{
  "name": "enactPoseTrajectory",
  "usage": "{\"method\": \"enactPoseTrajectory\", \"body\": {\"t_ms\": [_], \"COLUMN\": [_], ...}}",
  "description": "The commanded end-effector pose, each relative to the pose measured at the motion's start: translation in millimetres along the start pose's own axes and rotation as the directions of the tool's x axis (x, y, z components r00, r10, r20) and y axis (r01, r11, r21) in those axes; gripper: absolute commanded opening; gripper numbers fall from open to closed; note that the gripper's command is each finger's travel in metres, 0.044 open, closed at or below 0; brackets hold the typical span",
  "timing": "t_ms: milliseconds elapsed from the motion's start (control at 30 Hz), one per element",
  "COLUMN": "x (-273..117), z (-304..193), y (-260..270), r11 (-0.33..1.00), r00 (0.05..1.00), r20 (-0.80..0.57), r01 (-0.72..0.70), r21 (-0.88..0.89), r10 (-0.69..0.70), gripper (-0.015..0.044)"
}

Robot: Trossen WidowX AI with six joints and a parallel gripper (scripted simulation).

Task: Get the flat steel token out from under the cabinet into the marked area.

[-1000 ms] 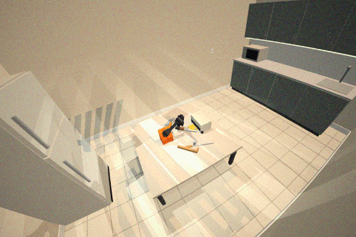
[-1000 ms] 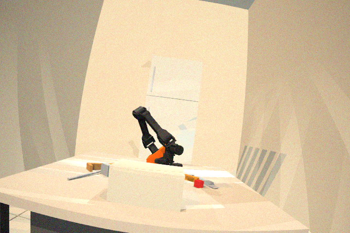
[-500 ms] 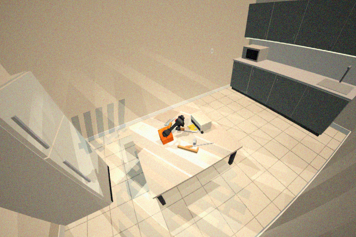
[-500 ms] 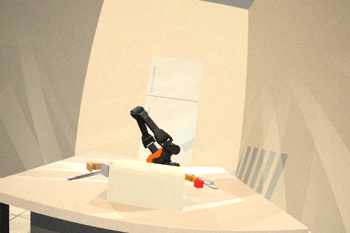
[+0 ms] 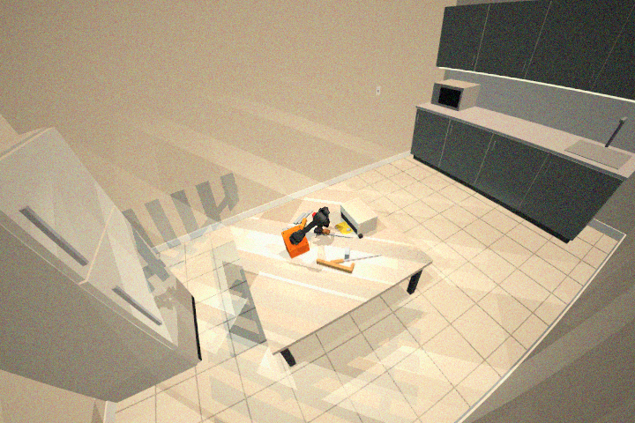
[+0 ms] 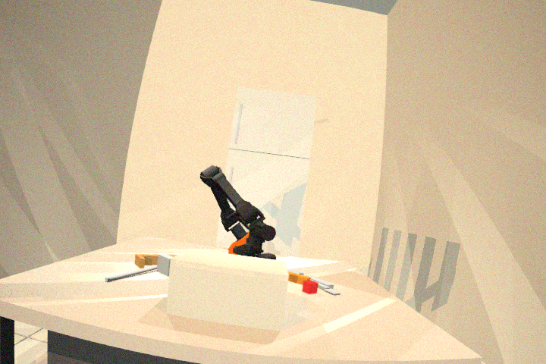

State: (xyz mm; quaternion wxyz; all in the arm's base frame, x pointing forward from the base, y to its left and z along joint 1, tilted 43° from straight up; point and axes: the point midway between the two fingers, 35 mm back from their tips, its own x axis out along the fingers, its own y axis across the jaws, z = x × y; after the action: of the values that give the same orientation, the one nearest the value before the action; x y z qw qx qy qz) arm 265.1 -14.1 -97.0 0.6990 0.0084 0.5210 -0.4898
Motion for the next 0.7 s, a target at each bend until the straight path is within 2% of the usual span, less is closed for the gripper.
{"method": "enactPoseTrajectory", "body": {"t_ms": [0,667], "x": [-2.6,-2.5], "z": [5.2,18.1], "y": [-2.9,-21.0], "r11": [1.000,1.000], "r00": [1.000,1.000], "r20": [0.017,0.018], "r01": [-0.005,-0.004], "r21": [-0.002,-0.002], "r10": [0.005,0.004], "gripper": [0.0000,0.0000]}}
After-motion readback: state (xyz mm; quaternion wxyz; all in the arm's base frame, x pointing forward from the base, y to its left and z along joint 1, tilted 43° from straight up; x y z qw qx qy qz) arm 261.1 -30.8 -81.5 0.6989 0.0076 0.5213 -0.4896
